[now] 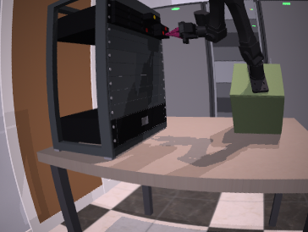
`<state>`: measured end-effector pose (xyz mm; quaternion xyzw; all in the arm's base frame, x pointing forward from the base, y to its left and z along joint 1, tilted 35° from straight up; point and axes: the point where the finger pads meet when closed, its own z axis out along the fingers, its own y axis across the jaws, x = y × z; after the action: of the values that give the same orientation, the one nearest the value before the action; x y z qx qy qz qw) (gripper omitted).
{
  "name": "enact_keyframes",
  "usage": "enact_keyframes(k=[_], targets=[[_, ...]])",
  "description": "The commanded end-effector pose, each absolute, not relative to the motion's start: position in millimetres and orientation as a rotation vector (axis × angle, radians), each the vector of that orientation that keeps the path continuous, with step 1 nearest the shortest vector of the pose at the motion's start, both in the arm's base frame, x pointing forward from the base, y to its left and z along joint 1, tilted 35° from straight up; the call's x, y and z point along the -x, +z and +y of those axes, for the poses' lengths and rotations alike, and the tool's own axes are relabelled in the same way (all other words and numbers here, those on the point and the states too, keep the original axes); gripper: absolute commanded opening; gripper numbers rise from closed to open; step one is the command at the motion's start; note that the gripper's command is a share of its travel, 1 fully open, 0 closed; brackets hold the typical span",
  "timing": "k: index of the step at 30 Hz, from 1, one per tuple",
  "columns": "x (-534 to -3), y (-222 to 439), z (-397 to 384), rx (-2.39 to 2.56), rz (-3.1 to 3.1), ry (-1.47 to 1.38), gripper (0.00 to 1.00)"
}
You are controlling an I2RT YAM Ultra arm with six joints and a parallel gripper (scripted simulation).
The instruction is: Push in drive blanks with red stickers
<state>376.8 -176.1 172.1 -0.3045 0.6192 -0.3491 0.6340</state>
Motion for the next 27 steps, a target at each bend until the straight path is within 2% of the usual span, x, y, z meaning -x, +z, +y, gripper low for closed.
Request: enact_keyframes(k=[1, 27], targets=[[-387.6, 174.7, -185.2, 0.678, 1.426, -0.811, 0.00], [-392.7, 177.0, -189.0, 0.677, 1.425, -0.815, 0.00]])
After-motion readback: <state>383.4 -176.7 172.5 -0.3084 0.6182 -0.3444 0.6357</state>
